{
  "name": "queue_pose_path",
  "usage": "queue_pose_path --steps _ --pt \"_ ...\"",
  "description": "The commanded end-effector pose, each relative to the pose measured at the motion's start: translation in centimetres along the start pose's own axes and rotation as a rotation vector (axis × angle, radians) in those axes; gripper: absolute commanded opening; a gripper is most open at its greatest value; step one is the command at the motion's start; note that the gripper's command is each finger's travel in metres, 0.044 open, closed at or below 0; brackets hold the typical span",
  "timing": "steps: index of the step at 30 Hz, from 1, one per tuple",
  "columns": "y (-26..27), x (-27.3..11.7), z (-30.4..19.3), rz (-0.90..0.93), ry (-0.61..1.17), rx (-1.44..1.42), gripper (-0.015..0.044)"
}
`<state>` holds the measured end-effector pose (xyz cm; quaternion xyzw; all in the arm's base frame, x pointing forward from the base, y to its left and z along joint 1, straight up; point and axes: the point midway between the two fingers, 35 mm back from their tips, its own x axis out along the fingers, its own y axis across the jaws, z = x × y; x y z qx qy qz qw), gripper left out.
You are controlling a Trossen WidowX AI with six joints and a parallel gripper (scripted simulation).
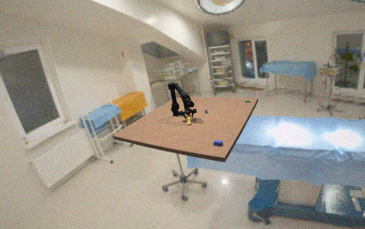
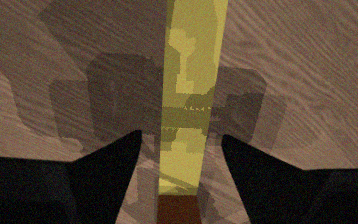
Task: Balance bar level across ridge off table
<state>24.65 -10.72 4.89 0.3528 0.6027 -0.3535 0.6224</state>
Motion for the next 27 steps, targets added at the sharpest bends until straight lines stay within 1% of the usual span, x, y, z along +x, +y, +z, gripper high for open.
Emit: queue_pose_path --steps 1,10,16,24,27 --pt "0.01 0.2 -0.09 0.003 0.003 -0.004 0.0315" --pt "0.01 0.2 -0.09 0.003 0.003 -0.004 0.0315" --pt "-0.05 0.16 -0.07 -0.001 0.002 0.0 0.0157" --pt "-0.05 0.16 -0.07 -0.001 0.002 0.0 0.0104" --pt "0.0 -0.2 -0.01 -0.001 0.002 0.0 0.0025"
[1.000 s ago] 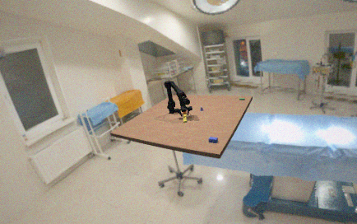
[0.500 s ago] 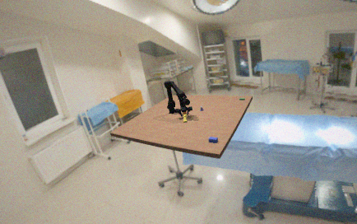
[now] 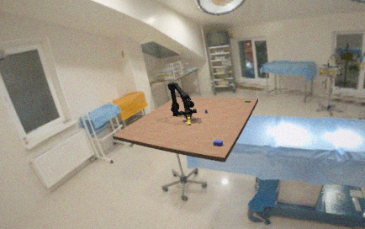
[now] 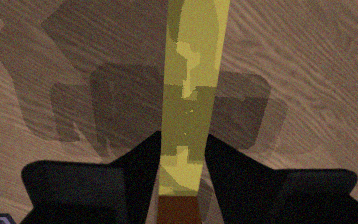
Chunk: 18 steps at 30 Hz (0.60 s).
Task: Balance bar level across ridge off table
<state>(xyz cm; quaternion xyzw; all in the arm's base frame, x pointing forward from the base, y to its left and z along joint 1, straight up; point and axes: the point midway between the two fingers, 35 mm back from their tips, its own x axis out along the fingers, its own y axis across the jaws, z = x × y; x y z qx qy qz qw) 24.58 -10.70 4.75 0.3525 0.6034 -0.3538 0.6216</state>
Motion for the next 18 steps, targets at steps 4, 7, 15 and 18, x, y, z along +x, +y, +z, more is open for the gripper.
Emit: queue_pose_path --steps 4,7,15,18 --pt "0.2 -1.3 0.2 0.001 0.0 -0.001 0.0" --pt "0.2 -2.1 0.3 0.002 0.0 -0.001 0.0" --pt "0.3 -4.1 0.4 0.003 0.0 -0.002 0.0" --pt "0.3 -4.9 0.4 0.003 0.001 -0.002 0.0"
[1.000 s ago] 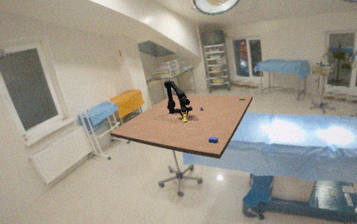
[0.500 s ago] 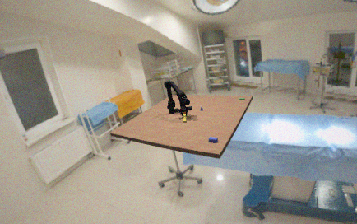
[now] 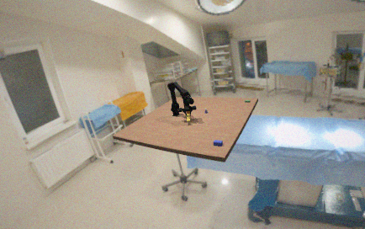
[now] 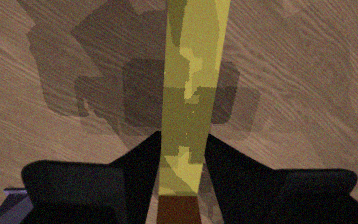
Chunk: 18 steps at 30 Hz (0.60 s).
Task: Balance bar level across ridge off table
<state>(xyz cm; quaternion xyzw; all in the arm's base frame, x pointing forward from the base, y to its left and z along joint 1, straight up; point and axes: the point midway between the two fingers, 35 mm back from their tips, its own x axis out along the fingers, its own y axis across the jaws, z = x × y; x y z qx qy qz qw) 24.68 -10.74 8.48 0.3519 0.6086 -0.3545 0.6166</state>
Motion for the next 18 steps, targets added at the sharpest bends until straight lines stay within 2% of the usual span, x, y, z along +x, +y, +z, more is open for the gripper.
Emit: queue_pose_path --steps 1,18 --pt "0.2 -1.4 0.2 0.012 -0.011 -0.002 0.0" --pt "-0.1 -5.8 -0.2 0.013 -0.01 -0.004 0.0"
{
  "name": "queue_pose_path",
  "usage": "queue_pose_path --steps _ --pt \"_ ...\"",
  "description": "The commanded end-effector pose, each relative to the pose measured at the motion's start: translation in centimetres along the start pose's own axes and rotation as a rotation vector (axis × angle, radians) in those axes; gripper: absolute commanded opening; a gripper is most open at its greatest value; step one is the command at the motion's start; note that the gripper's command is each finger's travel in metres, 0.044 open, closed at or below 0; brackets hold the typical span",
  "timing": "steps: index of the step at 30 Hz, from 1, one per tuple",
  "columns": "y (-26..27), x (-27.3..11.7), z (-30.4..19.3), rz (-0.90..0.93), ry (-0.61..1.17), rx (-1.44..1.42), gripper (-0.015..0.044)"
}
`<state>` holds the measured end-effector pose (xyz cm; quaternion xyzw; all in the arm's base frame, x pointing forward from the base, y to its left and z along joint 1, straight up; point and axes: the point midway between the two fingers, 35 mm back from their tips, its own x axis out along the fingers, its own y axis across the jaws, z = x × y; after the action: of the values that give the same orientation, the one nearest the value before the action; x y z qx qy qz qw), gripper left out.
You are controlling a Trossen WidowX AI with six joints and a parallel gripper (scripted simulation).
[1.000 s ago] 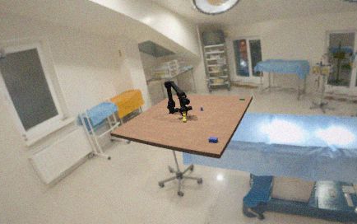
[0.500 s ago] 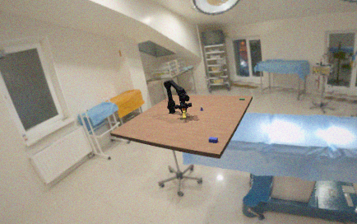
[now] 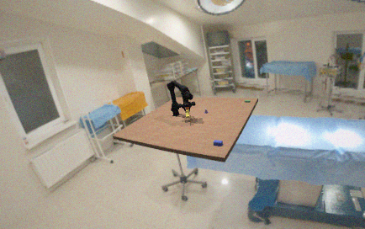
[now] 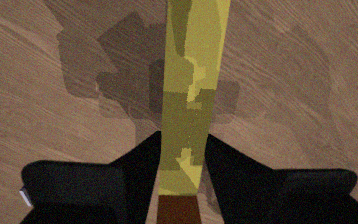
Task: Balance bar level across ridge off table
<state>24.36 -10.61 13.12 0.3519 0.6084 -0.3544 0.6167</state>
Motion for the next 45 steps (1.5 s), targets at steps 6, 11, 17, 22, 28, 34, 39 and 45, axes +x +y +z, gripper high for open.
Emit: queue_pose_path --steps 6,11,17,22,28,34,39,45 --pt "0.9 -1.4 -0.1 0.014 -0.009 0.052 0.0" --pt "2.4 -1.6 -0.3 0.016 -0.008 0.166 0.0" --pt "4.4 -1.8 -0.7 0.018 -0.006 0.304 0.0" --pt "6.0 -1.9 -1.2 0.02 -0.004 0.419 0.0" --pt "7.9 -2.0 -2.0 0.022 -0.001 0.56 0.0" --pt "9.7 -2.1 -3.0 0.023 0.002 0.702 0.0" --pt "11.2 -2.1 -4.0 0.024 0.005 0.819 0.0" --pt "12.8 -2.1 -5.5 0.025 0.009 0.961 0.0"
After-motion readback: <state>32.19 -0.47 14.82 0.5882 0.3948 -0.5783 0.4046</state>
